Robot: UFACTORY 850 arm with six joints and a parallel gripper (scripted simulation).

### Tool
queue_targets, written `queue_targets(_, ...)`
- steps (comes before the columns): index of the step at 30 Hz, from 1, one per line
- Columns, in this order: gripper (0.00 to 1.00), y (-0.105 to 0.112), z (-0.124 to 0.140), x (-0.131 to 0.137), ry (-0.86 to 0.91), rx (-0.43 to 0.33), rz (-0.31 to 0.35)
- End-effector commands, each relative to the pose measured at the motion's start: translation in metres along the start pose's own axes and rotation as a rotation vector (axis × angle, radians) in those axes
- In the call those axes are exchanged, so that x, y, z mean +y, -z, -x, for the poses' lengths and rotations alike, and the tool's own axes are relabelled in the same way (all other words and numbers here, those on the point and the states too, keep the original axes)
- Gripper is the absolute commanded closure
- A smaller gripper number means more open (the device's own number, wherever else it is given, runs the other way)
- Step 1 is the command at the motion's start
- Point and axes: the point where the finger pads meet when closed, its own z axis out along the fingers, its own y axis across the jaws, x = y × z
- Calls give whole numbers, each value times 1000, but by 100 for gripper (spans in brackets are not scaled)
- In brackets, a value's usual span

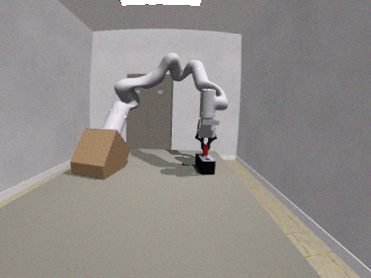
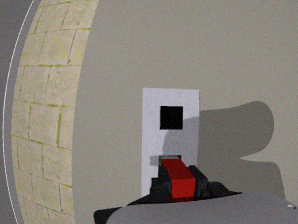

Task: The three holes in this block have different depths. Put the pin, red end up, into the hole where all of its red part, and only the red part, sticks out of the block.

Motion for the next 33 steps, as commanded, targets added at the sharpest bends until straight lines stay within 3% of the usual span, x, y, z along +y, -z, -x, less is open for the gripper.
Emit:
queue_targets(1,100,1,0,-1,1,1,-2)
queue_targets(33,100,-3,0,-1,1,1,-2)
